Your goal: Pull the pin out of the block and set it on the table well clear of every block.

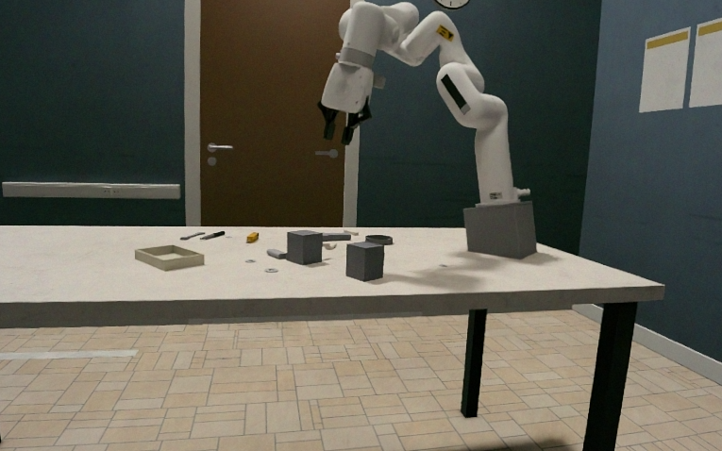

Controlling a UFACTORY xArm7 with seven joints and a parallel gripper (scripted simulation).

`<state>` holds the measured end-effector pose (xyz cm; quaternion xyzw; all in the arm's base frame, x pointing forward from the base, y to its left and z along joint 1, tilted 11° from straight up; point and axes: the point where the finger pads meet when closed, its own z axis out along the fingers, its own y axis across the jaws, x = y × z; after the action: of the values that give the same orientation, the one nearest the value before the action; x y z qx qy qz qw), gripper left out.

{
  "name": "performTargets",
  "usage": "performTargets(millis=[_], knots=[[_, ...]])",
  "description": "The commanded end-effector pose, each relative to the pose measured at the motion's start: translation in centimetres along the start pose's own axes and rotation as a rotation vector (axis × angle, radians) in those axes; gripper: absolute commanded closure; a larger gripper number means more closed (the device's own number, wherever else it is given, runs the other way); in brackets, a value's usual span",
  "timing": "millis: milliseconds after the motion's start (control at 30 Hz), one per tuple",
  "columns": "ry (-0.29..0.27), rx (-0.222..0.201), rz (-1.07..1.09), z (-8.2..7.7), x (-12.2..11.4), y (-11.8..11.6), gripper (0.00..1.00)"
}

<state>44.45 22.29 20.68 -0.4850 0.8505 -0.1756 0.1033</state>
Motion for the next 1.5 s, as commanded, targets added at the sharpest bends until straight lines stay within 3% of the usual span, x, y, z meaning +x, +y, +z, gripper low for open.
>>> performTargets(millis=[0,1467], knots=[[-0.001,0.001,0.005,-0.06,-0.05,-0.11,0.55],[0.013,-0.002,0.038,0.38,0.42,-0.57,0.55]])
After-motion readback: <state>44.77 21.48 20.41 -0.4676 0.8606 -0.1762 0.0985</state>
